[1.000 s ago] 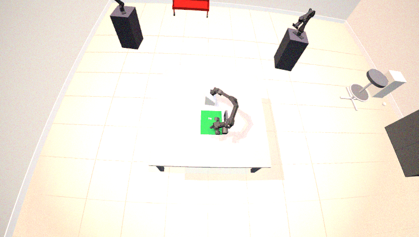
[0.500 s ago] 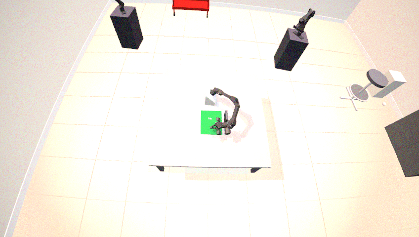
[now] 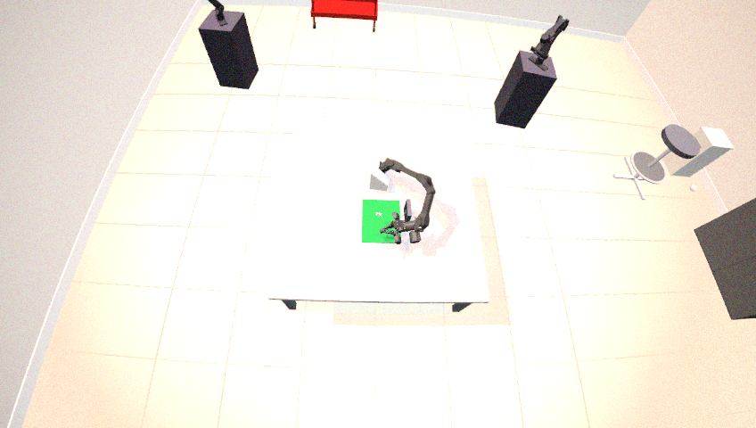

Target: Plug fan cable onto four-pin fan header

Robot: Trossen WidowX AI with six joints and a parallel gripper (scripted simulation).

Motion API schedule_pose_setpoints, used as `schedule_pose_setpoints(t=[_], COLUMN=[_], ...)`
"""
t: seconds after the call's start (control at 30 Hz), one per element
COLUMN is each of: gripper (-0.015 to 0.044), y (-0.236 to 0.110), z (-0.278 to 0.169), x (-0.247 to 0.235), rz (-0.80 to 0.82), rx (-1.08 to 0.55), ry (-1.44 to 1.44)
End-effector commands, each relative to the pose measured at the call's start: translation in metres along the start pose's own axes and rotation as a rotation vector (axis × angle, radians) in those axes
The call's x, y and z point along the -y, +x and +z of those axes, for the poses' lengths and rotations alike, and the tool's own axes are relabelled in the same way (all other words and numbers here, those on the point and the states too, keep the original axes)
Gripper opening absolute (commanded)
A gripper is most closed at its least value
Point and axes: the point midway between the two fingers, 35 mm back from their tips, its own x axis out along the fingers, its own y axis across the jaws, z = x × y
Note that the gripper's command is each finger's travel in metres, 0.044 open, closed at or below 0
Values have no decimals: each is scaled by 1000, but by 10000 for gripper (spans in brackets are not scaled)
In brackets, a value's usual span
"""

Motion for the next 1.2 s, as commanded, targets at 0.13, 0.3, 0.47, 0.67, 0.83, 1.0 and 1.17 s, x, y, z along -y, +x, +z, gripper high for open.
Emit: schedule_pose_setpoints(t=[0.13,0.3,0.47,0.67,0.83,1.0,1.17], gripper=[0,0,0,0,0,0,0], y=[-12,-18,-24,-30,-27,-27,-27], z=[3,3,2,2,2,2,3], x=[-3,-4,-6,-7,-6,-6,-6], rz=[50,80,111,140,125,124,124], rx=[105,167,221,268,251,249,250], ry=[37,53,69,84,66,64,65])
